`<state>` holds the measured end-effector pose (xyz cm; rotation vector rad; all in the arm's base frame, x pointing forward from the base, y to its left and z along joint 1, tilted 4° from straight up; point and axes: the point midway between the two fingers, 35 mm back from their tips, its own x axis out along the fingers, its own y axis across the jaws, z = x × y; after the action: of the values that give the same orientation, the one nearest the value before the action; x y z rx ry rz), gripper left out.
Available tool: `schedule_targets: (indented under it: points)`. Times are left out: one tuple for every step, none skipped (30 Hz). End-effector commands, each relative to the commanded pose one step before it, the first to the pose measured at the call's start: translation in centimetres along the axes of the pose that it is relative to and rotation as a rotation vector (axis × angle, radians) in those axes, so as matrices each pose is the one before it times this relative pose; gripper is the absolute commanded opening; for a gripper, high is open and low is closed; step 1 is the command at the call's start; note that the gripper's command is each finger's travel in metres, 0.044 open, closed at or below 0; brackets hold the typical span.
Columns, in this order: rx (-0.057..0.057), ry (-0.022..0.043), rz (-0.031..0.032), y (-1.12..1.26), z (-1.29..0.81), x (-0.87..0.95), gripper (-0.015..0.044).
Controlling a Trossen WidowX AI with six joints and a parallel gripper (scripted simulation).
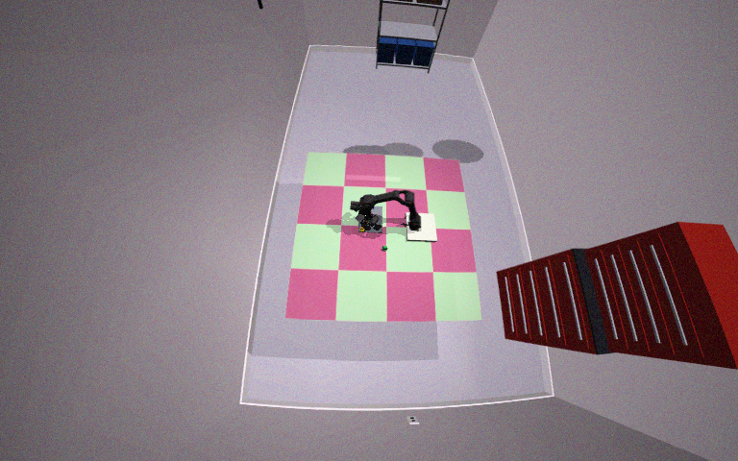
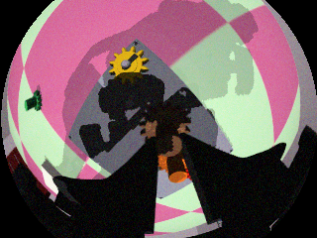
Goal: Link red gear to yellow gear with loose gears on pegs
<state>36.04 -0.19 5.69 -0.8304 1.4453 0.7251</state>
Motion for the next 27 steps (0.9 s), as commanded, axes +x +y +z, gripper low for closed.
schedule_targets:
  points:
    - [0.0712, 0.0059, 0.00385, 0.007, -0.09, 0.15, 0.0]
    - [0.0172, 0.00001, -0.00002, -0.015, -0.019, -0.011, 0.0]
    - [0.011, 0.00001, -0.00002, -0.024, -0.013, 0.03, 0.0]
    - [0.0005, 0.0, -0.00001, -0.019, 0.0, 0.001, 0.0]
    - [-0.003, 0.0, -0.00001, -0.012, 0.005, -0.004, 0.0]
    - [-0.0074, -0.00001, -0.00001, -0.015, 0.012, -0.005, 0.0]
    - [-0.0067, -0.00001, 0.0, -0.008, 0.01, -0.002, 0.0]
    - [-0.0095, -0.00001, 0.0, -0.006, 0.013, -0.001, 0.0]
    - [-0.0135, -0.00001, 0.0, -0.004, 0.017, 0.0, 0.0]
    - [-0.0177, -0.00001, 0.0, 0.0, 0.02, 0.0, 0.0]
    - [-0.0201, -0.00001, 0.00001, 0.005, 0.02, 0.0, 0.0]
    - [-0.0161, -0.00001, 0.00001, 0.007, 0.013, 0.0, 0.0]
    - [-0.0167, -0.00001, 0.00001, 0.01, 0.011, 0.0, 0.0]
    - [-0.0194, -0.00001, 0.00001, 0.013, 0.009, 0.001, 0.0]
    - [-0.0225, 0.0, 0.00002, 0.016, 0.007, 0.002, 0.0]
    - [-0.0249, 0.0, 0.00002, 0.018, 0.004, 0.003, 0.0]
    - [-0.0253, 0.0, 0.00002, 0.019, 0.0, 0.004, 0.0]
    - [-0.0247, 0.00001, 0.00002, 0.017, -0.005, 0.004, 0.0]
    - [-0.0237, 0.00001, 0.00002, 0.015, -0.008, 0.004, 0.0]
    - [-0.0224, 0.00001, 0.00001, 0.012, -0.012, 0.005, 0.0]
    - [-0.0209, 0.00001, 0.00001, 0.008, -0.014, 0.006, 0.0]
    - [-0.0191, 0.00001, 0.00001, 0.004, -0.015, 0.009, 0.0]
    - [-0.0171, 0.00001, 0.0, 0.0, -0.016, 0.013, 0.0]
    - [-0.0148, 0.00001, 0.0, -0.004, -0.015, 0.016, 0.0]
    - [-0.0168, 0.00002, 0.0, -0.01, -0.018, 0.02, 0.0]
    - [-0.0123, 0.00001, -0.00001, -0.015, -0.014, 0.017, 0.0]
    - [-0.0101, 0.00001, -0.00002, -0.023, -0.011, 0.02, 0.0]
